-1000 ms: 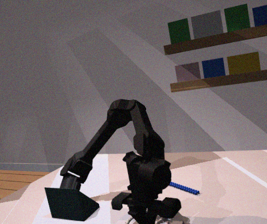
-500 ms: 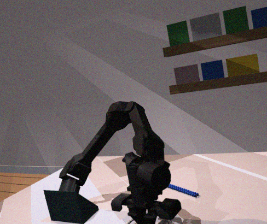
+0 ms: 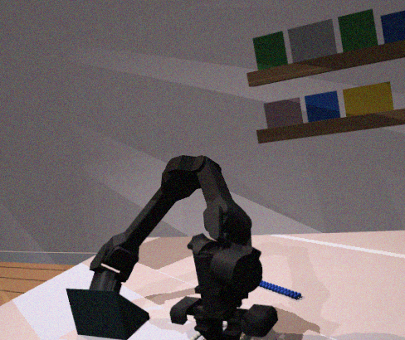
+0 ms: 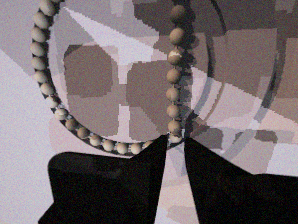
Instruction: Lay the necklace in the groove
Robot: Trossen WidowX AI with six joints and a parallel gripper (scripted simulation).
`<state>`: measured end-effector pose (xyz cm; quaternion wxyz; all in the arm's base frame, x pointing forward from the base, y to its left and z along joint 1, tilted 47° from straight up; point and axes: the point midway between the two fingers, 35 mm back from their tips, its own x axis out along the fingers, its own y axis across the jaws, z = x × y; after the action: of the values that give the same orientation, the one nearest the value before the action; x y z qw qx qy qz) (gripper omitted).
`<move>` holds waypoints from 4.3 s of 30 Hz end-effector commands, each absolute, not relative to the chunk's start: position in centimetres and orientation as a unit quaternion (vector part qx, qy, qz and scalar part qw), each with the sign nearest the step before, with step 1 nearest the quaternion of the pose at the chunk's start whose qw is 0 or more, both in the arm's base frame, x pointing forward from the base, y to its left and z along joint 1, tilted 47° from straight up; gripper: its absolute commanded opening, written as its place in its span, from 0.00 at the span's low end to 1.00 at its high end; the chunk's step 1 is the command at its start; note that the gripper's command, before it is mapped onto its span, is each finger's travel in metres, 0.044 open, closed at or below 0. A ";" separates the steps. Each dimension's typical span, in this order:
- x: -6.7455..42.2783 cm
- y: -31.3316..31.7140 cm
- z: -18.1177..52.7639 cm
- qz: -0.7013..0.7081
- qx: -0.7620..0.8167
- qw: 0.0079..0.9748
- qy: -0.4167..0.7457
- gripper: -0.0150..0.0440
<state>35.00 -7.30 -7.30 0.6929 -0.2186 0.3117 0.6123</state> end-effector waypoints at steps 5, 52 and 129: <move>35.0 -7.3 -7.3 0.612 -0.218 0.693 0.312 0.70; 35.6 -5.0 -1.2 0.152 0.397 0.610 0.669 0.46; 35.7 -0.6 -0.4 -0.235 0.662 0.299 0.646 0.25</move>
<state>35.70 -0.54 -0.45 0.2982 0.6620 0.6460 -0.2355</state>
